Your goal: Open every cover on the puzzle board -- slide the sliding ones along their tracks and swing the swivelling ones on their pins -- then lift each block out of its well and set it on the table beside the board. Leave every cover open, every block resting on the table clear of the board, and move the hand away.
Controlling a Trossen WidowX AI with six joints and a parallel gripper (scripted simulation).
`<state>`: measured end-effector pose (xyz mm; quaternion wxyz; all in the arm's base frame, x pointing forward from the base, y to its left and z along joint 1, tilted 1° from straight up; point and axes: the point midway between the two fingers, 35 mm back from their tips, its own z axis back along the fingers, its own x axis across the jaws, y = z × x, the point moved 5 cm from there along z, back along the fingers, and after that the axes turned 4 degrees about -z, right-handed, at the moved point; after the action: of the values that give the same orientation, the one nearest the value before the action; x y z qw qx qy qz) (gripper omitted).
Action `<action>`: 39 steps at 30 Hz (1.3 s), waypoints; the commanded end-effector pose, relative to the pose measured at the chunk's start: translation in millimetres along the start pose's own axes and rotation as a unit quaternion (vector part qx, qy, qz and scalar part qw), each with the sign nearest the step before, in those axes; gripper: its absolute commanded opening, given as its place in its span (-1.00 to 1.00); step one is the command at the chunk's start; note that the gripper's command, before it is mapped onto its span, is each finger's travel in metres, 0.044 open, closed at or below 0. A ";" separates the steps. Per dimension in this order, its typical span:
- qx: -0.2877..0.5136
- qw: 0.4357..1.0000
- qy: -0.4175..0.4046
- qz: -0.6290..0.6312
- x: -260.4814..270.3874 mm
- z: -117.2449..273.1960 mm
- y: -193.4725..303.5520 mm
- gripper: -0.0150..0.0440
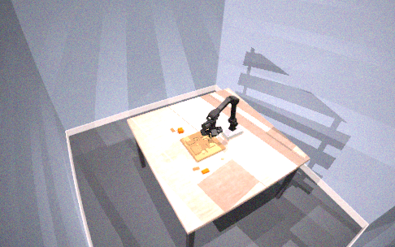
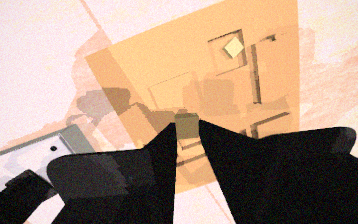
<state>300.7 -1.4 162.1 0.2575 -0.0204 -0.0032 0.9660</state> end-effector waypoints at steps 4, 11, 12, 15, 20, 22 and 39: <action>-0.001 1.000 0.000 -0.002 11.3 0.6 -24.2 -0.22; -0.002 1.000 -0.001 -0.002 25.2 0.7 -47.0 -0.22; -0.002 1.000 -0.001 -0.002 27.3 0.8 -50.1 -0.22; -0.003 1.000 -0.002 -0.002 34.0 0.9 -59.5 -0.22; -0.003 1.000 -0.002 -0.002 46.0 1.0 -74.5 -0.22; -0.004 1.000 -0.003 -0.002 51.1 1.1 -80.4 -0.22; -0.006 1.000 -0.005 -0.002 100.3 2.1 -124.9 -0.22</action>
<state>280.0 145.7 162.1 0.2575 -0.0158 -0.0116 0.9661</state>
